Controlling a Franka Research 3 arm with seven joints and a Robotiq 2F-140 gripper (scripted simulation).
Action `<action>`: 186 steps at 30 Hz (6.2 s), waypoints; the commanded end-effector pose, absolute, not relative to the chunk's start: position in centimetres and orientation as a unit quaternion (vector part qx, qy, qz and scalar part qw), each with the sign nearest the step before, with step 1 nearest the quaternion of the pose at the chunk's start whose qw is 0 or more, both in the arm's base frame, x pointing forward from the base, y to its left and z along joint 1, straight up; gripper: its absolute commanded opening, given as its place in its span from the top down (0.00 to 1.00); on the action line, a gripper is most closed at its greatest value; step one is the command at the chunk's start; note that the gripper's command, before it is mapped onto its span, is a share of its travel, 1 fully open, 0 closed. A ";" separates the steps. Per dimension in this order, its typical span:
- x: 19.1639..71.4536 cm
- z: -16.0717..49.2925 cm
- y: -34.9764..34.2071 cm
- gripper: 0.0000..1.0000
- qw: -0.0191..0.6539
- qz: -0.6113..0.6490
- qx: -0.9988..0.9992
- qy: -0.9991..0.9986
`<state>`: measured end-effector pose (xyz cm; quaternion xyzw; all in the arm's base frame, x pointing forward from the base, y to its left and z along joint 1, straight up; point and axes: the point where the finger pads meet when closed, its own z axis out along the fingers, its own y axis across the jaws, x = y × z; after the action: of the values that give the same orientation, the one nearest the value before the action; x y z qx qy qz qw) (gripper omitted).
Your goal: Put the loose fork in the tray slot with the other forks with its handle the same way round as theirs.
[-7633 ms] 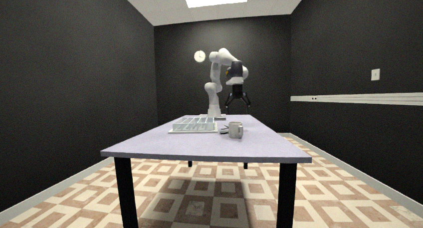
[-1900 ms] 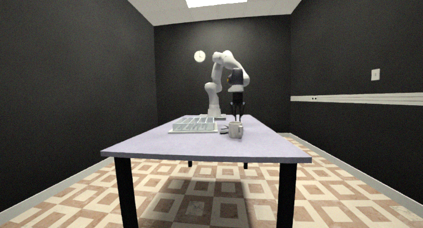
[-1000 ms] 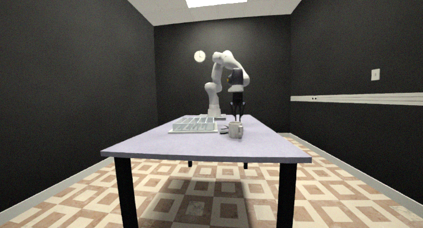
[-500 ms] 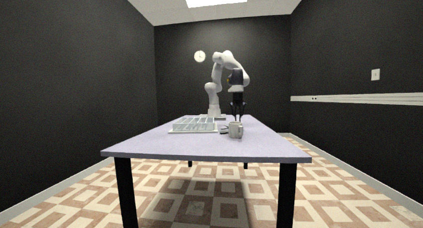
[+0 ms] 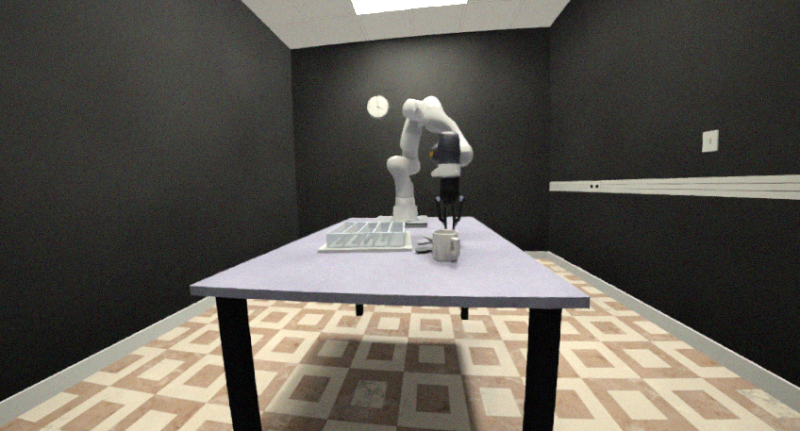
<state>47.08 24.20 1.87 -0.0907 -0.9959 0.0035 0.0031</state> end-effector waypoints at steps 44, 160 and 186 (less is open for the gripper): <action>47.2 0.5 24.2 0.89 0.001 0.002 -0.088 -0.996; 47.2 14.9 24.3 0.89 0.001 0.002 -0.088 -0.996; 52.1 15.1 2.7 0.89 0.000 0.005 -0.088 -0.996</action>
<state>51.71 5.66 14.95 -0.1444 -0.9895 0.0093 -0.0003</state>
